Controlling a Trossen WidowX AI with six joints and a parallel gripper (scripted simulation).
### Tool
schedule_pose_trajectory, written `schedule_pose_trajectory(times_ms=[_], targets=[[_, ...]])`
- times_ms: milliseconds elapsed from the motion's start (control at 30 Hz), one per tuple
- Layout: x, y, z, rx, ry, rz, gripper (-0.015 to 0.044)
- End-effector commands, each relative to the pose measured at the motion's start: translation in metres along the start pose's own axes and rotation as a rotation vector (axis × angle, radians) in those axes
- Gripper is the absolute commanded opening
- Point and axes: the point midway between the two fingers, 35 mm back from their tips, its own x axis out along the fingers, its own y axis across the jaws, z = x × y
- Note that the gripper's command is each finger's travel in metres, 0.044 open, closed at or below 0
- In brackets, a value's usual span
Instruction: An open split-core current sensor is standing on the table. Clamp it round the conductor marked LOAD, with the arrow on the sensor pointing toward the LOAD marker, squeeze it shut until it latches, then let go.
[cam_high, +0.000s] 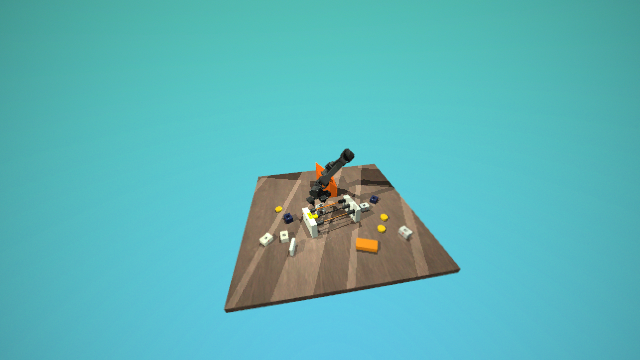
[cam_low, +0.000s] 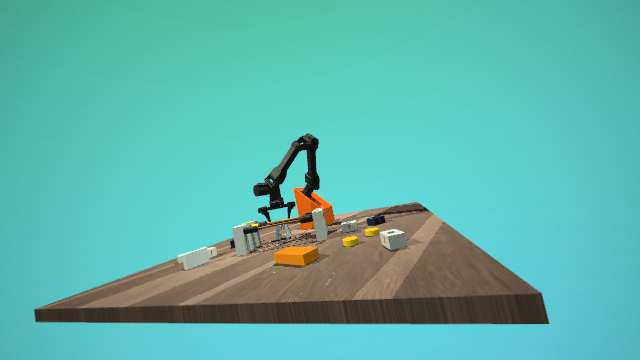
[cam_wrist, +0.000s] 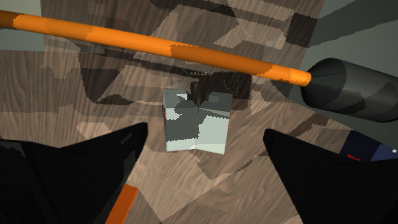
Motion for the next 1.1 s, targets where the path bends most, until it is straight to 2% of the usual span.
schedule_pose_trajectory(times_ms=[0,267,433,867,1067], targets=[[0.008,0.002,-0.003,0.014,0.004,0.011,0.044],[0.017,0.003,-0.004,0.014,0.003,0.013,0.044],[0.013,0.002,-0.001,0.0,0.001,0.004,0.0309],[0.013,0.002,-0.001,0.0,0.001,0.004,0.0222],[-0.006,-0.002,0.001,0.003,0.003,-0.001,0.0065]])
